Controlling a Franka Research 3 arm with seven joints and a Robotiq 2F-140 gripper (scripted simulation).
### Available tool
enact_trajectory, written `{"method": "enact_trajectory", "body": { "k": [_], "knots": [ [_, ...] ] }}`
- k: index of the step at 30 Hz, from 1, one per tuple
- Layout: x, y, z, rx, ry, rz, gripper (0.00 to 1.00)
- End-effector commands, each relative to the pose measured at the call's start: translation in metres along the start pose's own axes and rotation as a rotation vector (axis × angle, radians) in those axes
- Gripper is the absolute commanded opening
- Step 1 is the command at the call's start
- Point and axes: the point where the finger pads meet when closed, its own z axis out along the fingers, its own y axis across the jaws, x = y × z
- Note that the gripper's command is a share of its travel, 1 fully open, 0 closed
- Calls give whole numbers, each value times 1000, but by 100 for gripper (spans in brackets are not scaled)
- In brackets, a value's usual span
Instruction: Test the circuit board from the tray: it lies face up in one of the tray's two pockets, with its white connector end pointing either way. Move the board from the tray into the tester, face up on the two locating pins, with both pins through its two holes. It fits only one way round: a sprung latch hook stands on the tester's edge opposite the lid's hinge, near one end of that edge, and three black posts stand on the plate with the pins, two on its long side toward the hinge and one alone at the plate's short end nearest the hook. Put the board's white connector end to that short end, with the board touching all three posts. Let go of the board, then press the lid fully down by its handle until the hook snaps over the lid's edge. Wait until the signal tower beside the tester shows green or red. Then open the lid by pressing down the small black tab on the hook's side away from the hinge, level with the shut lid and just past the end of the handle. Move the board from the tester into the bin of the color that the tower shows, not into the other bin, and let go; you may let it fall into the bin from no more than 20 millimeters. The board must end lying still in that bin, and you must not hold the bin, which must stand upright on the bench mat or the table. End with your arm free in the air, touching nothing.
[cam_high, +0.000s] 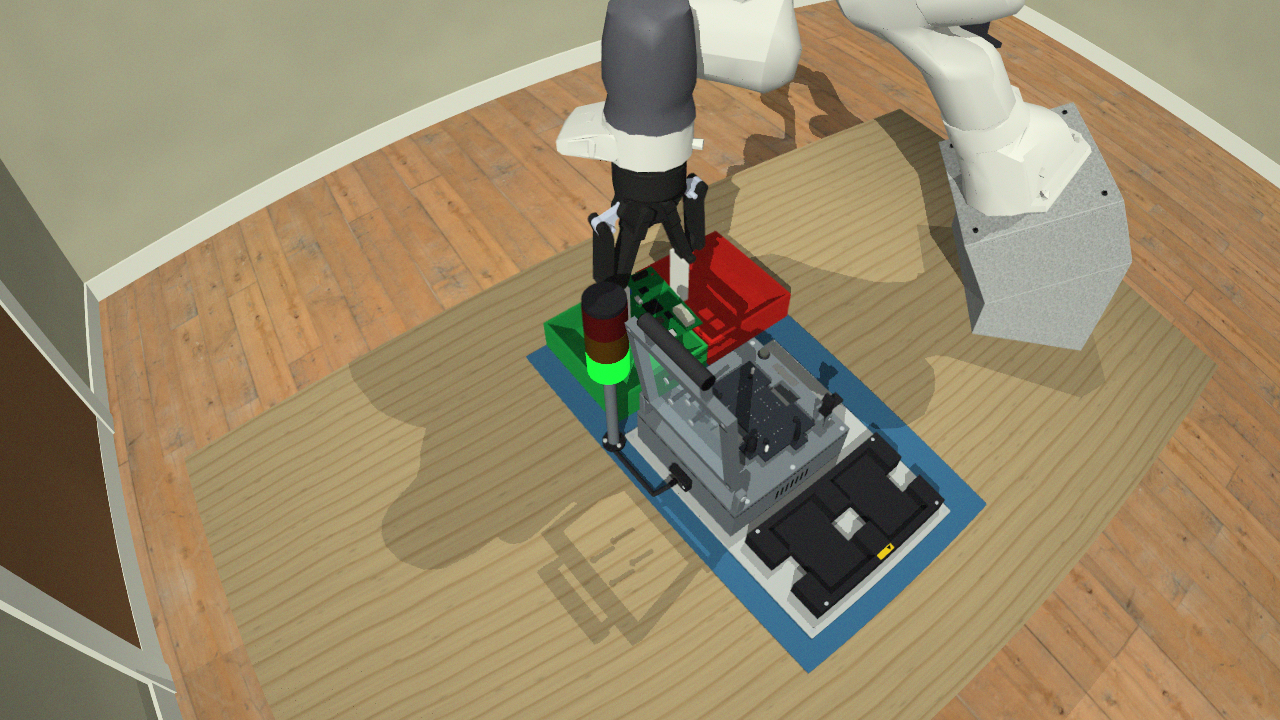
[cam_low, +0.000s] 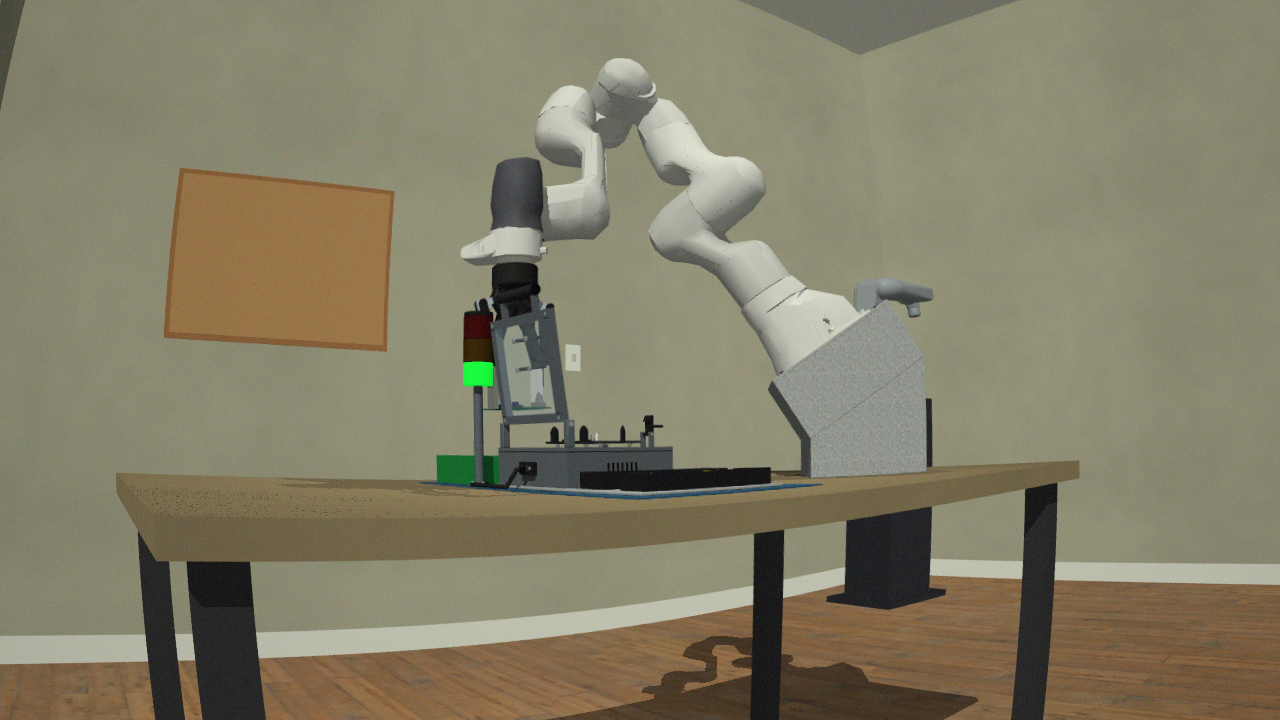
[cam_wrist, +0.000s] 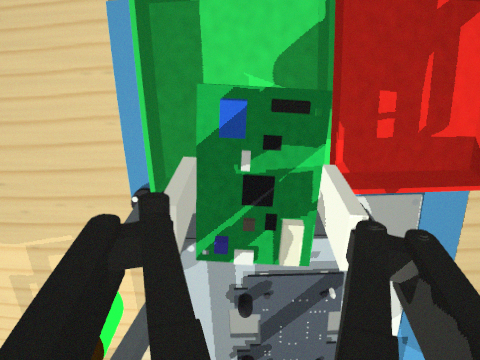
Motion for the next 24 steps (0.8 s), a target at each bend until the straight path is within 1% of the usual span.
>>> {"method": "enact_trajectory", "body": {
  "k": [1,5,10,24],
  "knots": [
    [12,-8,4,11,-6,-83,46],
    [26,-12,8,11,-6,-83,46],
    [35,-15,11,11,-6,-83,46],
    [37,-16,12,11,-6,-83,46]
  ]
}}
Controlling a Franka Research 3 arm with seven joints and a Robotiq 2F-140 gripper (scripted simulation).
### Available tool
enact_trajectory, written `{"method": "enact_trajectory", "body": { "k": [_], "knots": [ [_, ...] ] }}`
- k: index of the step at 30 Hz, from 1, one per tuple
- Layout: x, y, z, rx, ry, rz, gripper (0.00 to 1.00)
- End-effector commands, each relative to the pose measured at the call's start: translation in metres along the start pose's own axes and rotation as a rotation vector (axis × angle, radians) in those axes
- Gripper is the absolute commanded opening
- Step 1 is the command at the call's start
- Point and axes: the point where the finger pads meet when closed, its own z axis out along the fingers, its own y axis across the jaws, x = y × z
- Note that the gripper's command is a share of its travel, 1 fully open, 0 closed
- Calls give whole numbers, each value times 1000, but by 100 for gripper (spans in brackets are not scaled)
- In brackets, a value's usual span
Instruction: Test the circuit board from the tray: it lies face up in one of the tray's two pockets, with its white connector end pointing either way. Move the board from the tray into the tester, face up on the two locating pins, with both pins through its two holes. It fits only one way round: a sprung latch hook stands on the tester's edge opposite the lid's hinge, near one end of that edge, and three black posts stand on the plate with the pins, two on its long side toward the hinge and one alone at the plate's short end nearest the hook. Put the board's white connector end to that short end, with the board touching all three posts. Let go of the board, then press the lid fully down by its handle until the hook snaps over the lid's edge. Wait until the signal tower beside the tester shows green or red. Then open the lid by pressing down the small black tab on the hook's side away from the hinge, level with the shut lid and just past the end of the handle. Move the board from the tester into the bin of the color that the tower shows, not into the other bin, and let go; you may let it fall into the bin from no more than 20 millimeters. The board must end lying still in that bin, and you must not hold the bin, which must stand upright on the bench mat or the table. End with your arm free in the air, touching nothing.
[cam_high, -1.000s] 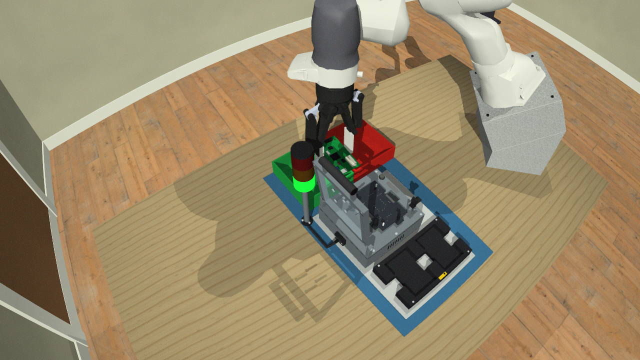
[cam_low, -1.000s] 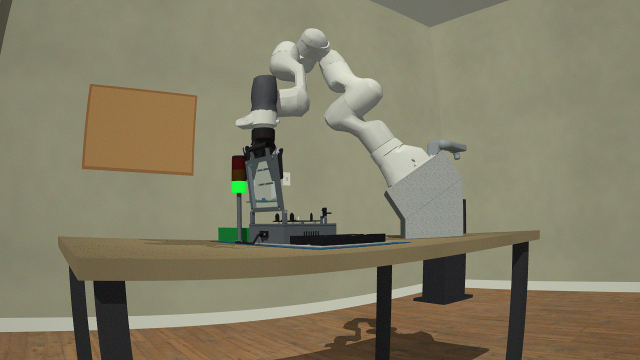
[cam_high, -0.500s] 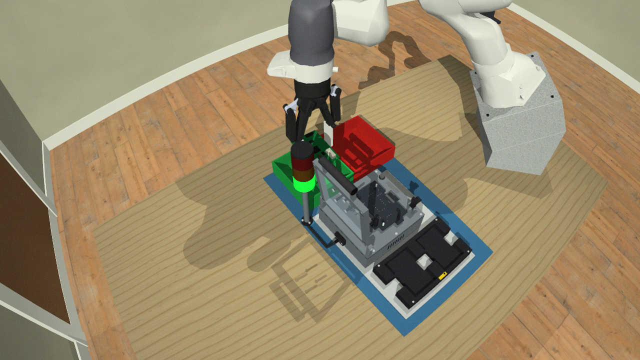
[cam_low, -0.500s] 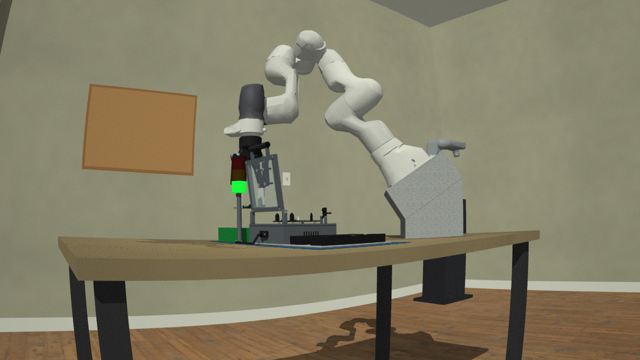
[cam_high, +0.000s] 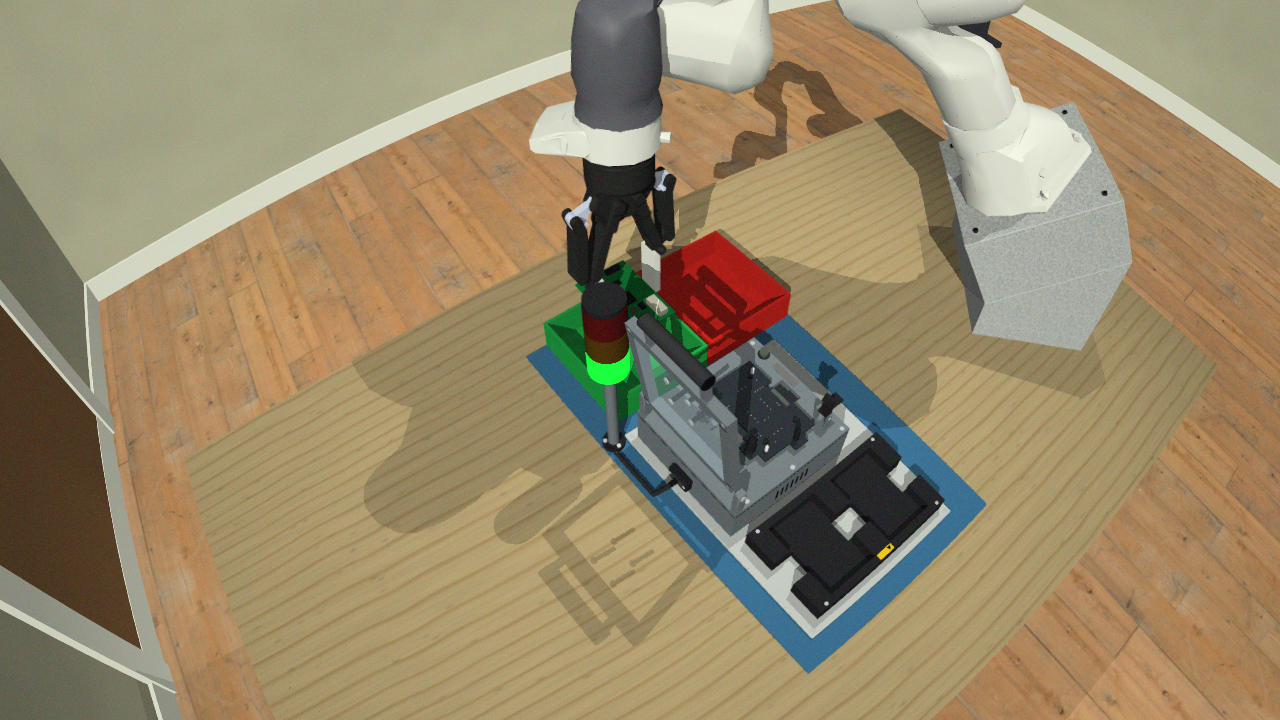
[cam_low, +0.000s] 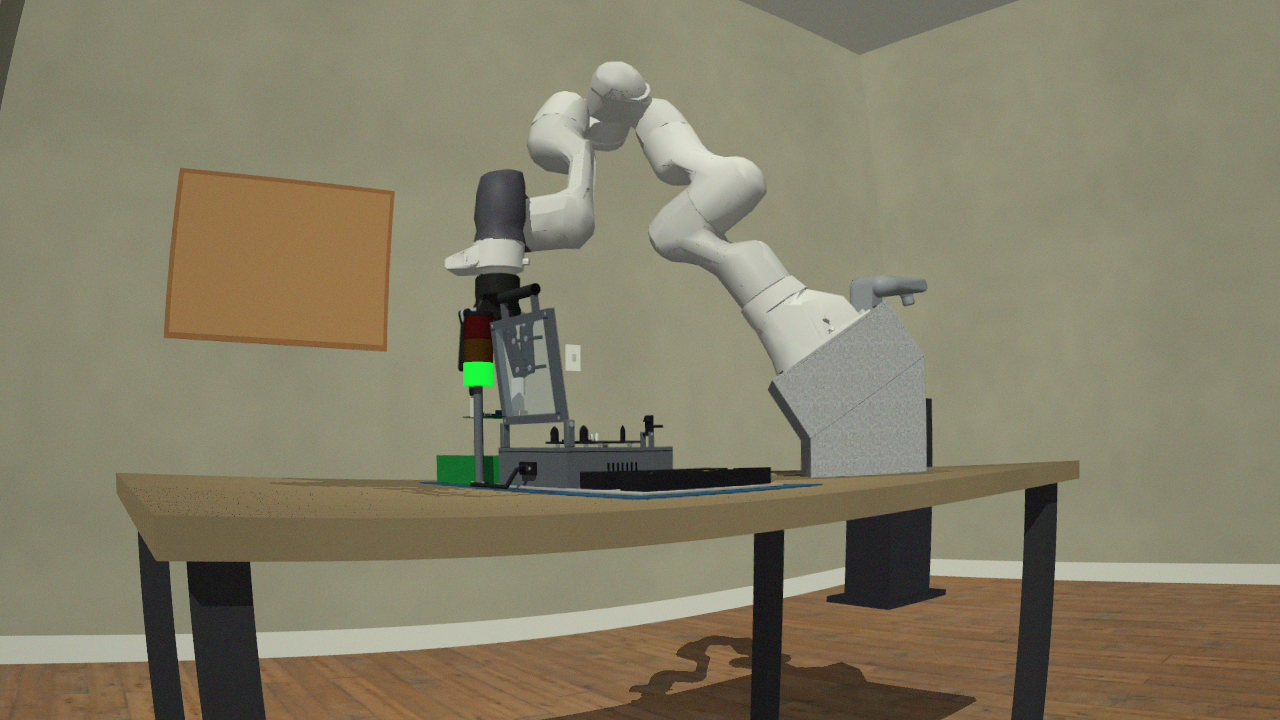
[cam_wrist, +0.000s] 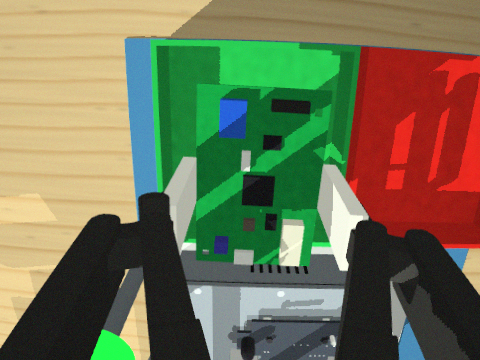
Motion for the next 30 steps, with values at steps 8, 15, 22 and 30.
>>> {"method": "enact_trajectory", "body": {
  "k": [8,15,22,30],
  "knots": [
    [0,-2,0,5,-1,-23,46],
    [0,-2,0,5,-1,-23,46],
    [0,-2,6,5,-1,-23,46],
    [0,-3,18,5,-1,-23,46]
  ]
}}
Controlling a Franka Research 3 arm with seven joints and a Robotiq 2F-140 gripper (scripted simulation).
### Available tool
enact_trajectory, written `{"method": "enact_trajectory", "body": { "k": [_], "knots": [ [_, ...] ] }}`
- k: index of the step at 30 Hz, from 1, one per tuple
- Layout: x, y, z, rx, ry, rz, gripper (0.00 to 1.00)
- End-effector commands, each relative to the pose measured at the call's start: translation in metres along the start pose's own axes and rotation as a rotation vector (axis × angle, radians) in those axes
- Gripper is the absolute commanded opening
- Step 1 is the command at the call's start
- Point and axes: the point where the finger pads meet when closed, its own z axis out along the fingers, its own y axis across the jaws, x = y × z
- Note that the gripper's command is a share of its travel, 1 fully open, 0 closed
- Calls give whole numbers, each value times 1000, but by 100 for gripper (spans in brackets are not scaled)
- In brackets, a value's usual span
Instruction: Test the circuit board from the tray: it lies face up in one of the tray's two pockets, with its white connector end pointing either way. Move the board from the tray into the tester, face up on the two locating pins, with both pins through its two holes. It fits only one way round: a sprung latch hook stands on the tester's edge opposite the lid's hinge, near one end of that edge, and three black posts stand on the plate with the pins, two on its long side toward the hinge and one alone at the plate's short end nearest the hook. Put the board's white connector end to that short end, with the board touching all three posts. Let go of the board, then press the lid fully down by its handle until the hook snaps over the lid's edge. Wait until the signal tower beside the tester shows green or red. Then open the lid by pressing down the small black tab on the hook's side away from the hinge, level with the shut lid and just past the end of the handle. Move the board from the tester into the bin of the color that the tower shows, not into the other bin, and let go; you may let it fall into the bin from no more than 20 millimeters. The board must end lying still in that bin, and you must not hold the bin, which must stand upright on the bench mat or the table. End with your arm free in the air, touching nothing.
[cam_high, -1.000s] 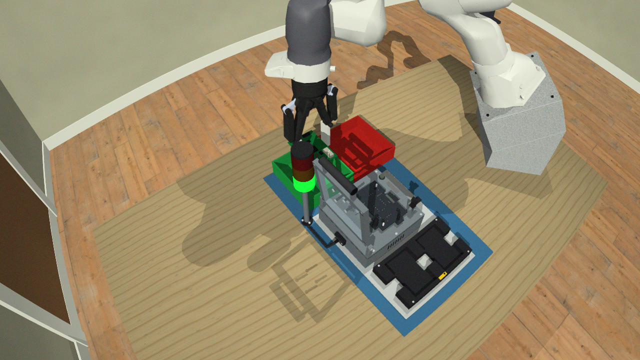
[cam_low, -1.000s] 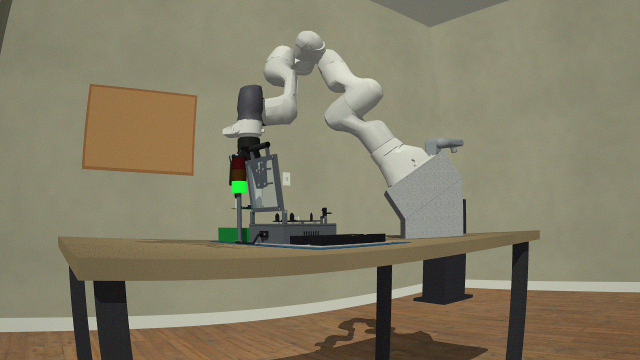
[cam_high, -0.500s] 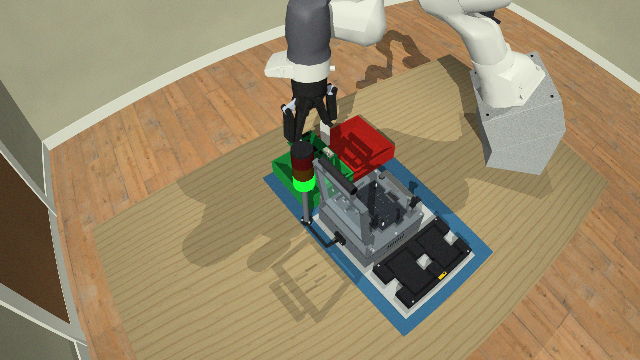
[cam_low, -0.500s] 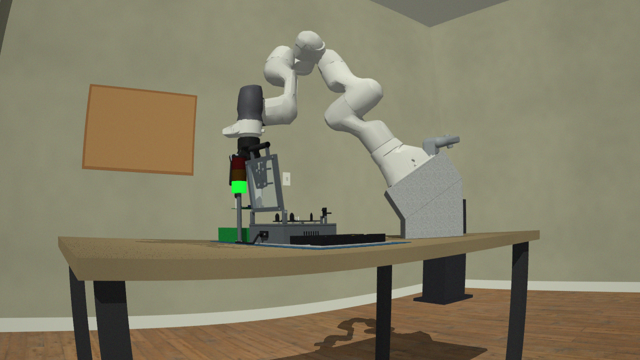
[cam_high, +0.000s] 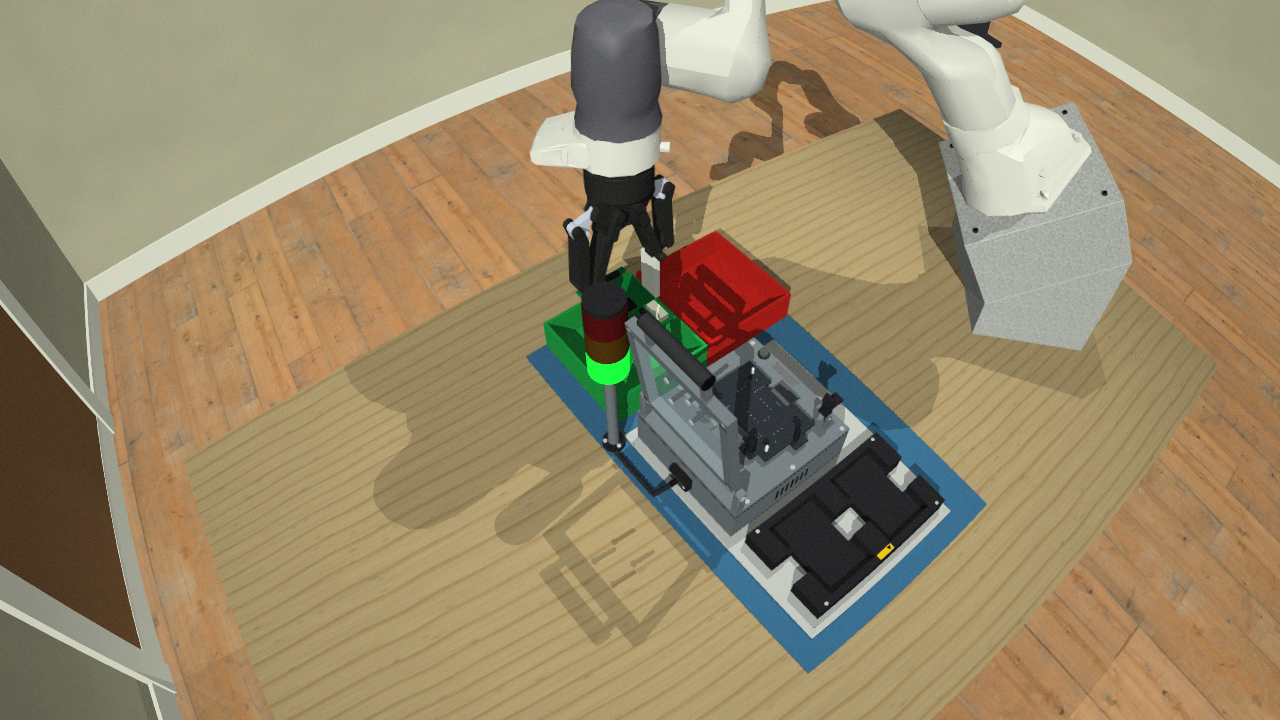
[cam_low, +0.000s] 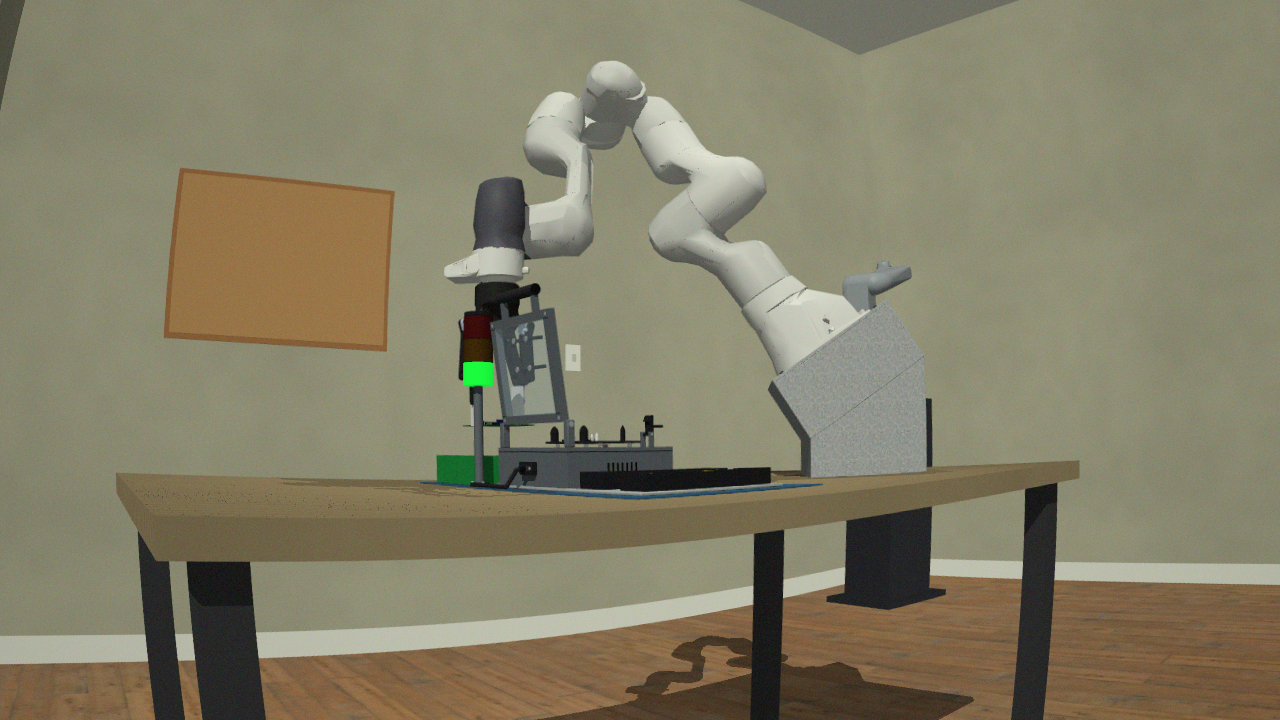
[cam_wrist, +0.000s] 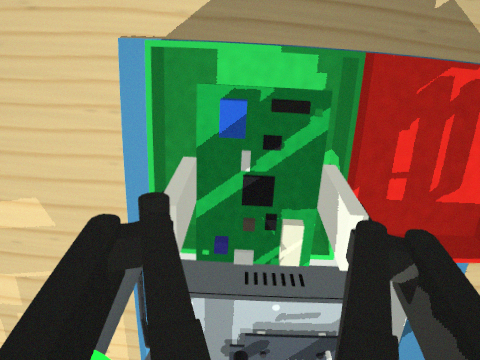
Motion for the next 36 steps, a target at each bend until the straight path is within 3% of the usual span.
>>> {"method": "enact_trajectory", "body": {
  "k": [1,24,36],
  "knots": [
    [-2,-4,6,12,-5,2,46],
    [-3,-7,67,12,-5,2,46],
    [-3,-7,78,12,-5,2,46]
  ]
}}
